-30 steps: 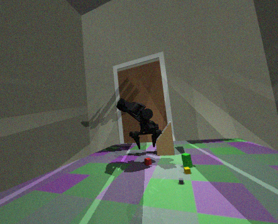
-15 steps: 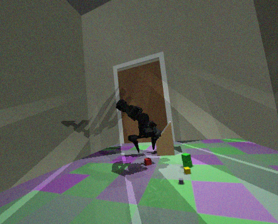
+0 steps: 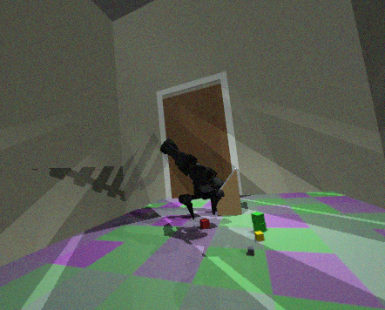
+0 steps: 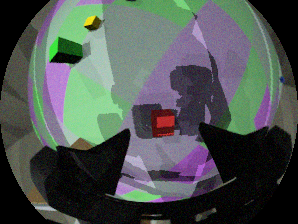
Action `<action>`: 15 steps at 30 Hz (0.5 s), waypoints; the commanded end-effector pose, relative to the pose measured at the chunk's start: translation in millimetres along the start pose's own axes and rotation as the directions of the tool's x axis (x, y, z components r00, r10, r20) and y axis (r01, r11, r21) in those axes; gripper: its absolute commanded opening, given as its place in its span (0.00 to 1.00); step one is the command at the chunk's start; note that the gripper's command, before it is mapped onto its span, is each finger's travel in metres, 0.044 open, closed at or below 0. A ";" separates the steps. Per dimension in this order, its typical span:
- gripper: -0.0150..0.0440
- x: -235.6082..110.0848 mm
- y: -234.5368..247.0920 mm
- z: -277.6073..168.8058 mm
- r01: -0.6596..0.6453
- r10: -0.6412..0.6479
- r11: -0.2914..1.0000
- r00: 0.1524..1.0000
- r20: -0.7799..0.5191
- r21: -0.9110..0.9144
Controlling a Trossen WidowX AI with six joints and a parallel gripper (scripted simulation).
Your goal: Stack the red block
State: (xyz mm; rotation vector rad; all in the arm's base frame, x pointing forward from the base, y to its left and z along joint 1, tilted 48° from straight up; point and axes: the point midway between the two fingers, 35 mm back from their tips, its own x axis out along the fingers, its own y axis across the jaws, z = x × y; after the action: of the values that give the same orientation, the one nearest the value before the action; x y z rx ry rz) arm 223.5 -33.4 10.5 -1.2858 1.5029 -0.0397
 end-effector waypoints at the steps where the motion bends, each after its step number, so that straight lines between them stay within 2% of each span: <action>1: 1.00 7.8 1.7 -2.7 -0.001 0.001 1.000 1.000 -0.011 -0.006; 15: 1.00 30.1 1.8 -3.5 0.000 0.000 1.000 1.000 -0.012 -0.007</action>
State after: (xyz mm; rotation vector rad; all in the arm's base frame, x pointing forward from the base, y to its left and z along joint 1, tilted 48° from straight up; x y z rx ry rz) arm 228.1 -50.1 -5.5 -1.2863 1.5032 -0.0406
